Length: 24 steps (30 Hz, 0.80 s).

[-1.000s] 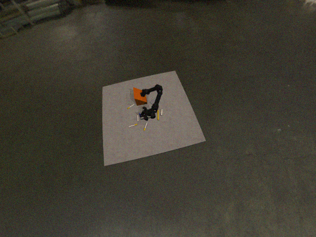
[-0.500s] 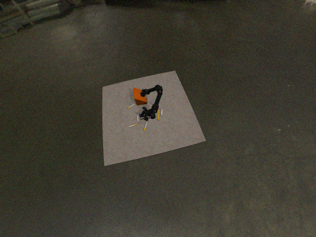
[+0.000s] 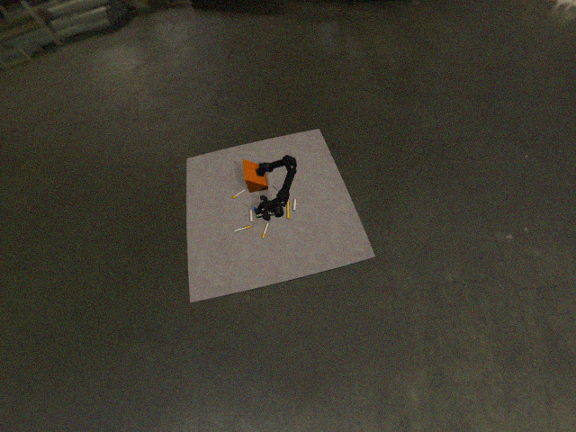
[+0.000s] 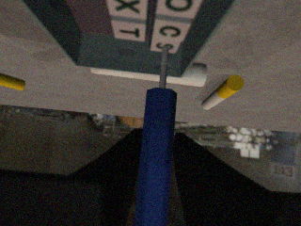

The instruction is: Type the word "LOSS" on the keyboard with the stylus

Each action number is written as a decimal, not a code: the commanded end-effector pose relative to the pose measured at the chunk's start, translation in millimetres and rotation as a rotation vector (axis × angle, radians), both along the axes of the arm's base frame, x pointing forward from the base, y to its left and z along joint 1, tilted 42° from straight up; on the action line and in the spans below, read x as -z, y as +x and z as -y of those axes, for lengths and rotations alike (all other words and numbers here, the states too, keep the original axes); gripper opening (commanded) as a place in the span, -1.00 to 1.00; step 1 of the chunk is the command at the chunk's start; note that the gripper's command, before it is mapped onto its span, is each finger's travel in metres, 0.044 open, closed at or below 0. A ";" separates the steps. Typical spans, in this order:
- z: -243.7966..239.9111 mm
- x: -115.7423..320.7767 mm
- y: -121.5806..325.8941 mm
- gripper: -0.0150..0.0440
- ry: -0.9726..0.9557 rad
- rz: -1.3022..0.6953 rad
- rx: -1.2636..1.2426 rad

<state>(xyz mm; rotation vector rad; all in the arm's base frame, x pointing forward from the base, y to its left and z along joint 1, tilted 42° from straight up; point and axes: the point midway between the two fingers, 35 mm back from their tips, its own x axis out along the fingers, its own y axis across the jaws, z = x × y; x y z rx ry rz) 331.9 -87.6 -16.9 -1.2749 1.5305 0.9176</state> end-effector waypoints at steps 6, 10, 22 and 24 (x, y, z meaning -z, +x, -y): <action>0.2 0.4 -0.2 -0.22 -0.001 0.000 0.003; 4.9 -4.7 -0.7 -0.22 -0.001 0.000 0.003; 24.1 -24.7 -4.0 -0.23 -0.002 0.006 0.013; 24.1 -24.7 -4.0 -0.27 -0.002 0.006 0.013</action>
